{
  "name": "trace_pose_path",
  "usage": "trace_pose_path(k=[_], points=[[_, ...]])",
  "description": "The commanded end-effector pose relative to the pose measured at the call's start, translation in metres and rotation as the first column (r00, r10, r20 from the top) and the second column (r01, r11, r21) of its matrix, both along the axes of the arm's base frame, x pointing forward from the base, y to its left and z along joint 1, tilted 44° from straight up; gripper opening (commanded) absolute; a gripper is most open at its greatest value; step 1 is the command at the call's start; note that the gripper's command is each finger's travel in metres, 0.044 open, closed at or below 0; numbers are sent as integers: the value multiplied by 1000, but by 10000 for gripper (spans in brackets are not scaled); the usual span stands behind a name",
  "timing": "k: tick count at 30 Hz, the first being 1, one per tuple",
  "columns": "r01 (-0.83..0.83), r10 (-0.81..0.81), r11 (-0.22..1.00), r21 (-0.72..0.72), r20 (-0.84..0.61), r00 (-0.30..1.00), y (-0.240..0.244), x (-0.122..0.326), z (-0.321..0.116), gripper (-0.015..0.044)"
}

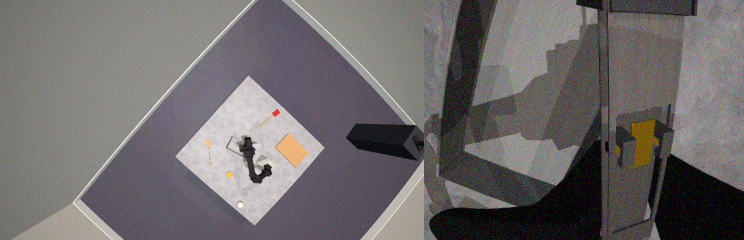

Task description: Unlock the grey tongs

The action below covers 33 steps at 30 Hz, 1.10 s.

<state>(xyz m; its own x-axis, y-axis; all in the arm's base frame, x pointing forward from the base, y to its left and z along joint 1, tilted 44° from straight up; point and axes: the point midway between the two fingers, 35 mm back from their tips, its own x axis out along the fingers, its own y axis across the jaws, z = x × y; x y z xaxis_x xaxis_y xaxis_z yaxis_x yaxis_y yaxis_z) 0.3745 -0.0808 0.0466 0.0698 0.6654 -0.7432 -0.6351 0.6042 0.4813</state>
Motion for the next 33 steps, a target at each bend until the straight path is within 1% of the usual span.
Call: trace_pose_path(k=[1, 8, 15, 24, 33], points=[[120, -120, 993, -6, -97, 988, -14, -1, -4, -150], [328, -325, 944, -37, -279, 904, -33, -4, -14, -150], [512, -500, 853, -102, -441, 745, -50, -8, -25, -150], [692, -663, 682, -235, -597, 451, -76, -17, -39, -150], [782, -727, 479, -398, -680, 100, -97, -25, -53, -150]])
